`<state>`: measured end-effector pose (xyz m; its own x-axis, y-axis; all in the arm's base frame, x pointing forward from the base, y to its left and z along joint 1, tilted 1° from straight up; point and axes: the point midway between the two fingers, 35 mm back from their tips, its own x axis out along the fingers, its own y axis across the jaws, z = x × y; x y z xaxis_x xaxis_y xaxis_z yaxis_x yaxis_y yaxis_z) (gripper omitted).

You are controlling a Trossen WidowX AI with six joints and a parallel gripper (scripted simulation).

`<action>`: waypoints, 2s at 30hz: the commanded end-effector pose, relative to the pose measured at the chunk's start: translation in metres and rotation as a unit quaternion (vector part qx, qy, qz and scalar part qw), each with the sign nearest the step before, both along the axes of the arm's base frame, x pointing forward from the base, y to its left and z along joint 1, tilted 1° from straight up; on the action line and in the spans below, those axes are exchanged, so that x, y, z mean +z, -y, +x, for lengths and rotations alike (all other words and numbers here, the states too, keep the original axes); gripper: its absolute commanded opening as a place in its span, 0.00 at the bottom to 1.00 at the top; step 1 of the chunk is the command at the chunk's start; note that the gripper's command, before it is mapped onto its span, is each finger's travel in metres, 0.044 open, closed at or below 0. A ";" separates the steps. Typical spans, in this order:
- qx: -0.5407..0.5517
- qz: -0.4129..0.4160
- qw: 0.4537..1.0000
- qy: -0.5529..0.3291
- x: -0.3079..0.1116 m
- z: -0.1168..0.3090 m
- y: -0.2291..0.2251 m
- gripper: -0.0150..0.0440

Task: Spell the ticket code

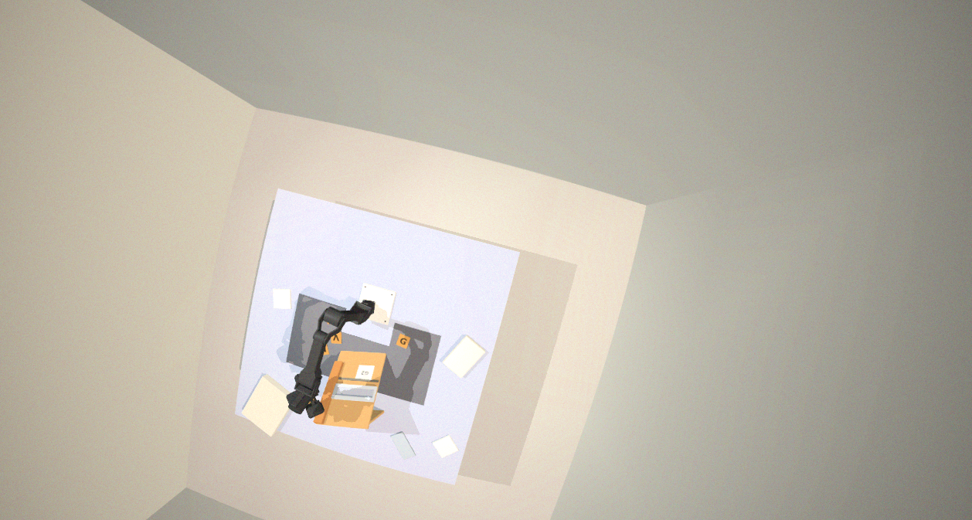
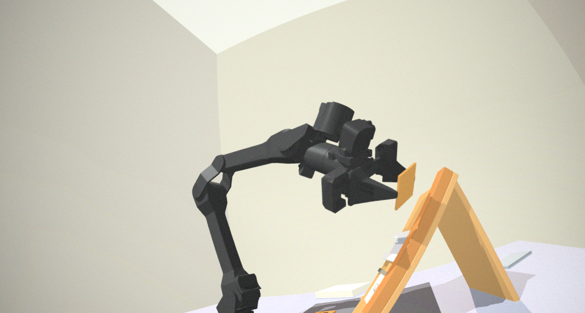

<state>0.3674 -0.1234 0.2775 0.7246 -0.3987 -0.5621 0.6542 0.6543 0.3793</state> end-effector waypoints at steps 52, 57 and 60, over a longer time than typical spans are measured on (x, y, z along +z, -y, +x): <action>0.383 -0.138 0.911 -0.066 -0.047 -0.050 -0.298 0.25; 0.415 -0.151 0.894 -0.074 -0.055 -0.067 -0.320 0.25; 0.435 -0.158 0.883 -0.079 -0.059 -0.079 -0.333 0.25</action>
